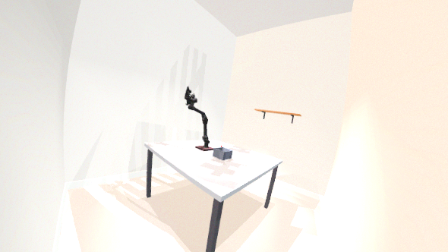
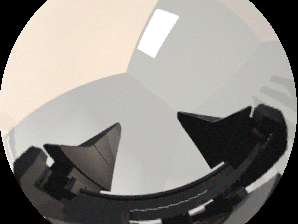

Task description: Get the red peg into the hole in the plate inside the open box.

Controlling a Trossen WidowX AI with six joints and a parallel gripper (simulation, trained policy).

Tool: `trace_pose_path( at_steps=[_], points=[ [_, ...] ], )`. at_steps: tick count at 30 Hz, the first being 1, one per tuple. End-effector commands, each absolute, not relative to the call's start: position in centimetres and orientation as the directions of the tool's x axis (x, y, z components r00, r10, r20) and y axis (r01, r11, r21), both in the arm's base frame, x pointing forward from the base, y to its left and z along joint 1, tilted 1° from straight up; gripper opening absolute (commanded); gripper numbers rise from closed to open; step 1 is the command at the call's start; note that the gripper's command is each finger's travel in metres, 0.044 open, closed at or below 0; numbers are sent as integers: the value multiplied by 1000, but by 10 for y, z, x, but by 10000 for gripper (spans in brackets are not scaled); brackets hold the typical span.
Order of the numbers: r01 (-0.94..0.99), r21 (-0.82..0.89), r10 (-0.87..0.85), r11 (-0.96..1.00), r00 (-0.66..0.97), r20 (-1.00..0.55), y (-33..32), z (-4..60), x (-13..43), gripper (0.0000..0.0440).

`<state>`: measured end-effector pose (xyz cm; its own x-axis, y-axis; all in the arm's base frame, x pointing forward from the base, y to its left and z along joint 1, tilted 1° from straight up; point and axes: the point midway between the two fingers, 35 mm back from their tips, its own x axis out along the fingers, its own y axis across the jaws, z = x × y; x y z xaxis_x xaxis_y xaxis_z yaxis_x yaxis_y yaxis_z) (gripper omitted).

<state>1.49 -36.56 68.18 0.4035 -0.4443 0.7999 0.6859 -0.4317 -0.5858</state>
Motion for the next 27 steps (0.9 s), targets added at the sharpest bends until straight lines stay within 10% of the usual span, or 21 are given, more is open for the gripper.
trace_pose_path(
  at_steps=[1, 27],
  points=[
    [689, -586, -442, -426, 406, 800, -366, 681, 18, 426],
    [809, -466, -641, 357, 576, 508, -379, 593, 191, 440]
  ],
)
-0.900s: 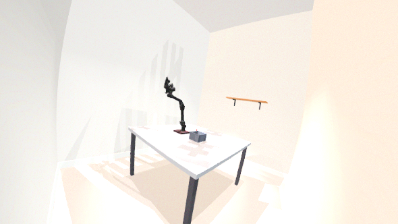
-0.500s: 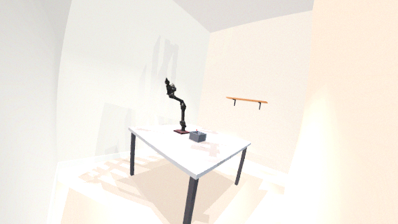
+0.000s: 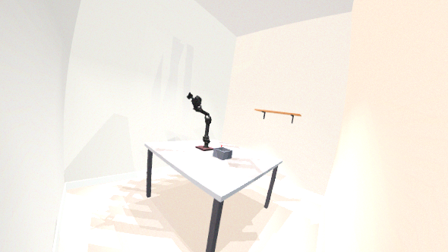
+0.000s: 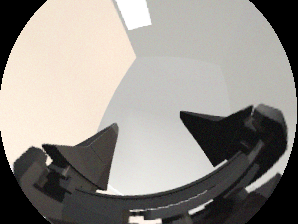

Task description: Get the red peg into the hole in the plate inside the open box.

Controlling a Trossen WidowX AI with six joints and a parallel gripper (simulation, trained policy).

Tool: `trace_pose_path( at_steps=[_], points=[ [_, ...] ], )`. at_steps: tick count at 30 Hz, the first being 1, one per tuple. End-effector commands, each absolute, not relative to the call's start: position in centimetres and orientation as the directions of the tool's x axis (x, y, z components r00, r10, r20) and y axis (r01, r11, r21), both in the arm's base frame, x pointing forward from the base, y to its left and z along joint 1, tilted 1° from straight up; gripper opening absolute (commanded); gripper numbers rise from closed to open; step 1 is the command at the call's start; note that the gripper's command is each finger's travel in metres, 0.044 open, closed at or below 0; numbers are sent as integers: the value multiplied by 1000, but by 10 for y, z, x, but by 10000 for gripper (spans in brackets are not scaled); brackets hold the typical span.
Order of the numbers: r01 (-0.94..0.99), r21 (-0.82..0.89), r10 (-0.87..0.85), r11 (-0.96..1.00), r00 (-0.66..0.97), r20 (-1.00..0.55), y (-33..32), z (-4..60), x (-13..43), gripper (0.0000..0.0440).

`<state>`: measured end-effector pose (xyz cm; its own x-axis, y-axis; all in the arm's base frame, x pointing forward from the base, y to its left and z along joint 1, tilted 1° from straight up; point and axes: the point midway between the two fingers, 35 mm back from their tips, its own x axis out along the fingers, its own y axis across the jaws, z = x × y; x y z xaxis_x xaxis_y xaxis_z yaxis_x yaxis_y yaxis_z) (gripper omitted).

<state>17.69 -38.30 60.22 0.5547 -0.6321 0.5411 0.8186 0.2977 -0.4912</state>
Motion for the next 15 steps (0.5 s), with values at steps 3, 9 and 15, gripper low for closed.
trace_pose_path(
  at_steps=[3, 9, 15],
  points=[
    [788, -429, -648, 442, 611, 455, -372, 579, 212, 440],
    [729, -341, -646, 593, 684, 339, -350, 550, 252, 440],
    [656, -237, -620, 717, 755, 216, -320, 519, 287, 440]
  ],
)
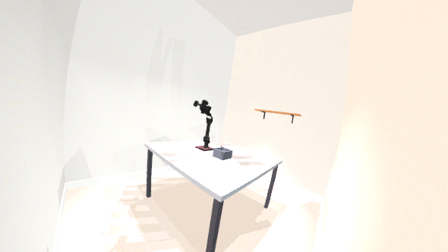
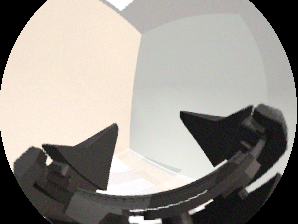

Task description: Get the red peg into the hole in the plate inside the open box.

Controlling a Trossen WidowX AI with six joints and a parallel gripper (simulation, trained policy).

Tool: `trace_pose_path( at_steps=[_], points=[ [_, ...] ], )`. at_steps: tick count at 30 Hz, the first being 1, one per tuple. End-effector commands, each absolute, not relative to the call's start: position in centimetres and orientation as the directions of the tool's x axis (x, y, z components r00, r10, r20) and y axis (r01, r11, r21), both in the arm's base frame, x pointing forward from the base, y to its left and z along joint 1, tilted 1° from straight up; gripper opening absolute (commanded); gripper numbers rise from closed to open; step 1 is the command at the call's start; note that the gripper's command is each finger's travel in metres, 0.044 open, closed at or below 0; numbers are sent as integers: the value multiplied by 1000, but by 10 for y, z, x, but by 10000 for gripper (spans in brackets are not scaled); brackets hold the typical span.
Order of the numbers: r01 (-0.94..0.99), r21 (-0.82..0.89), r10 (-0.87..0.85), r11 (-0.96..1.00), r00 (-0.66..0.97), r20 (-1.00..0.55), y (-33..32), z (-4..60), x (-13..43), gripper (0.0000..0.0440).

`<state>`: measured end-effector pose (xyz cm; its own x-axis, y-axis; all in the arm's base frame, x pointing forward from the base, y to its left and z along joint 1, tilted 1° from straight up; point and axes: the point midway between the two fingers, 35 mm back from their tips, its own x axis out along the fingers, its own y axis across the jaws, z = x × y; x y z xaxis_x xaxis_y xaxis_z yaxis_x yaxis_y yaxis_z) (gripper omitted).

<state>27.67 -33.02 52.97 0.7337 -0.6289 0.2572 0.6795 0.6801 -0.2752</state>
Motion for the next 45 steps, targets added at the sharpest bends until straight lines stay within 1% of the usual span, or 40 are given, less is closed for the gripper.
trace_pose_path(
  at_steps=[1, 13, 25, 36, 45],
  points=[
    [643, -218, -613, 734, 766, 194, -314, 513, 293, 440],
    [497, 32, -493, 867, 867, -74, -236, 446, 341, 440],
    [423, 278, -317, 863, 880, -355, -143, 375, 356, 440],
    [473, 423, -145, 773, 781, -608, -58, 308, 334, 440],
    [595, 426, -38, 681, 610, -792, 4, 255, 291, 440]
  ],
)
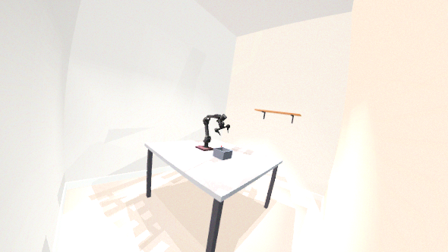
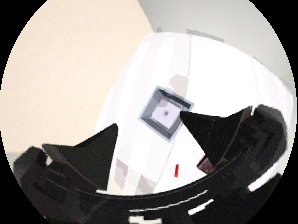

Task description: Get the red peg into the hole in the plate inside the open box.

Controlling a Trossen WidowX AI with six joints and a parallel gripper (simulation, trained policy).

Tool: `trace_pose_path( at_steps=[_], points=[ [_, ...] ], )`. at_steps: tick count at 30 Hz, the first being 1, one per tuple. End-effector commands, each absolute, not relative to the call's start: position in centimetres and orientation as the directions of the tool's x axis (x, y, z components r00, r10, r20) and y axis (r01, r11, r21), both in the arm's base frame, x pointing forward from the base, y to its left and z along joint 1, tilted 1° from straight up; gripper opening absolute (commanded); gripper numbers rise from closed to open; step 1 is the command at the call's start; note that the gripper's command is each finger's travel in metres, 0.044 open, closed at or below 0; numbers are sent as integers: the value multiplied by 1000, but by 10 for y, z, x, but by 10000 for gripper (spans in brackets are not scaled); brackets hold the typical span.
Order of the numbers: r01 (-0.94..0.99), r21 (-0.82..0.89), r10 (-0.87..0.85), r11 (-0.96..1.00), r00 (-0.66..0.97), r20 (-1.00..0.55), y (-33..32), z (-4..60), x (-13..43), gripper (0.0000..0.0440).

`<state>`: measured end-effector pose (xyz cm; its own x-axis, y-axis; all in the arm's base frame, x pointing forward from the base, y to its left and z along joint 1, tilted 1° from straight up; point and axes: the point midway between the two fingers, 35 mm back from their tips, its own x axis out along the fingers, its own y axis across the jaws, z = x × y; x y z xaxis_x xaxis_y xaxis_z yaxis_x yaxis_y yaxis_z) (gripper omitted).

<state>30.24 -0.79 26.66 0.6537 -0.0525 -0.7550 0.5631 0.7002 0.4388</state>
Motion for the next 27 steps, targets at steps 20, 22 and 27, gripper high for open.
trace_pose_path(
  at_steps=[20, 22, 27],
  points=[
    [817, 145, -7, 558, 179, -984, 85, 158, 188, 440],
    [825, 122, -10, 552, 152, -988, 91, 149, 181, 440],
    [834, 90, -10, 544, 113, -994, 105, 126, 171, 440]
  ],
)
